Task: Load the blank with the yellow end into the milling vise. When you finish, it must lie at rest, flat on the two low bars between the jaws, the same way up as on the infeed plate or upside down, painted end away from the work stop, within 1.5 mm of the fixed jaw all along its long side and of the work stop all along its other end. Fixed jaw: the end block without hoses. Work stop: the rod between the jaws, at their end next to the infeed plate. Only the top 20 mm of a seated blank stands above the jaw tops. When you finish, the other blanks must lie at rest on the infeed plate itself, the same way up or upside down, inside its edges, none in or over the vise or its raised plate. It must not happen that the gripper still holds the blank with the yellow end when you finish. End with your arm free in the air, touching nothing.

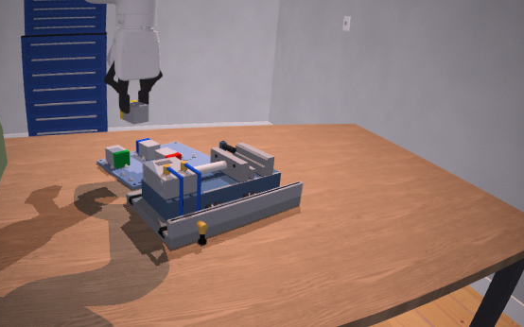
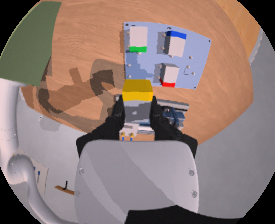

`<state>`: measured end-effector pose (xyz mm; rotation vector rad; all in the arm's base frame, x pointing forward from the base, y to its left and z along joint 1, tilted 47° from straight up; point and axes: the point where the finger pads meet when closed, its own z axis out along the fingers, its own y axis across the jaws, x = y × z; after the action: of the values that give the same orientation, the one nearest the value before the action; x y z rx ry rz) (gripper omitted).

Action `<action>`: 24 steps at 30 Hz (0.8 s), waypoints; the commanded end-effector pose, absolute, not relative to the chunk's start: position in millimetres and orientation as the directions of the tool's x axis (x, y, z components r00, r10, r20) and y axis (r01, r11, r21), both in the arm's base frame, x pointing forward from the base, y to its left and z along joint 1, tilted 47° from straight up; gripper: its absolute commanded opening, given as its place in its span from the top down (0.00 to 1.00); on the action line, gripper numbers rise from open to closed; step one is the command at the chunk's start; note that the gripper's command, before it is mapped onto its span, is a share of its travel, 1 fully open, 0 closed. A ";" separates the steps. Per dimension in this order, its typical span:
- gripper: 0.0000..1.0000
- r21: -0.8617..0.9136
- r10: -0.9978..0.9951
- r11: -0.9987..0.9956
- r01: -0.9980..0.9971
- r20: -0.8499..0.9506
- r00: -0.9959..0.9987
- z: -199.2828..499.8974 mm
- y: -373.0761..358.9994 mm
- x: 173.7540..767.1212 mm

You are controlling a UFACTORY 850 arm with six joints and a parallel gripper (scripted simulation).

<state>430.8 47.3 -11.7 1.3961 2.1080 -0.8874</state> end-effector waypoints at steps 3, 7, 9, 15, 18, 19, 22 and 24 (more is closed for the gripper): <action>1.00 -0.260 0.629 0.278 0.925 -0.678 -0.380 -11.8 47.5 431.5; 1.00 -0.260 0.629 0.278 0.925 -0.678 -0.380 -12.1 47.2 431.5; 1.00 -0.260 0.629 0.278 0.925 -0.678 -0.380 -12.4 46.9 431.5; 1.00 -0.260 0.629 0.278 0.925 -0.678 -0.380 -13.0 46.2 431.6; 1.00 -0.260 0.629 0.278 0.925 -0.678 -0.380 -13.0 46.2 431.6; 1.00 -0.260 0.629 0.278 0.925 -0.678 -0.380 -13.0 46.2 431.6; 1.00 -0.260 0.629 0.278 0.925 -0.678 -0.380 -13.1 46.2 431.6; 1.00 -0.260 0.629 0.278 0.925 -0.678 -0.380 -13.2 46.1 431.6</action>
<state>430.9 45.6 -13.3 1.3961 2.1080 -0.8873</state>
